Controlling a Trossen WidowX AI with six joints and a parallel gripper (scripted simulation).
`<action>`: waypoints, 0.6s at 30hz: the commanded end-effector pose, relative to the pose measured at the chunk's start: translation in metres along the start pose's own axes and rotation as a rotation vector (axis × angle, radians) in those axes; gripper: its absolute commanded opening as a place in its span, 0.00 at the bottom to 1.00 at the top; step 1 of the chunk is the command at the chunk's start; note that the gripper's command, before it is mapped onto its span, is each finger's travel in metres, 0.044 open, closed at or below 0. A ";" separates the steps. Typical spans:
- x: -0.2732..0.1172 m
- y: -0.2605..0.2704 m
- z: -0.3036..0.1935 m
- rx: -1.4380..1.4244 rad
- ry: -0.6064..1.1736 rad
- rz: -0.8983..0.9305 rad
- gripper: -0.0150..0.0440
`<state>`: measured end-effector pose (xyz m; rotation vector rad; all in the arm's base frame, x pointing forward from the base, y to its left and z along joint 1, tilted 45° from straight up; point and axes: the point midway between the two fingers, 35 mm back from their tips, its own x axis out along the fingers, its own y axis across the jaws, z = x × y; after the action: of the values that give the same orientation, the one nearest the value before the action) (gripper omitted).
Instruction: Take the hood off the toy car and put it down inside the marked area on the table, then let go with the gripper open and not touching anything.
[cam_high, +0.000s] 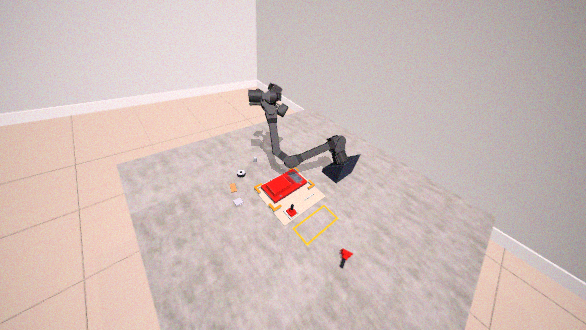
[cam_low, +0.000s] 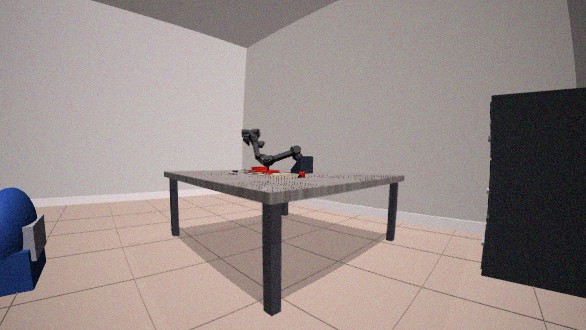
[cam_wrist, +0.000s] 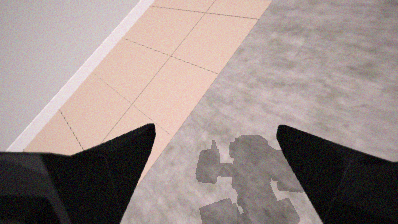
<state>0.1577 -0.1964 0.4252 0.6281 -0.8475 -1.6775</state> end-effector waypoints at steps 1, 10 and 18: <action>0.001 0.000 0.001 0.001 -0.007 0.001 1.00; 0.019 -0.016 0.092 0.054 -0.315 -0.028 1.00; 0.009 -0.050 0.185 0.099 -0.624 -0.119 1.00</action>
<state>0.0187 -0.1758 0.4871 0.3034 -1.2658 -1.9084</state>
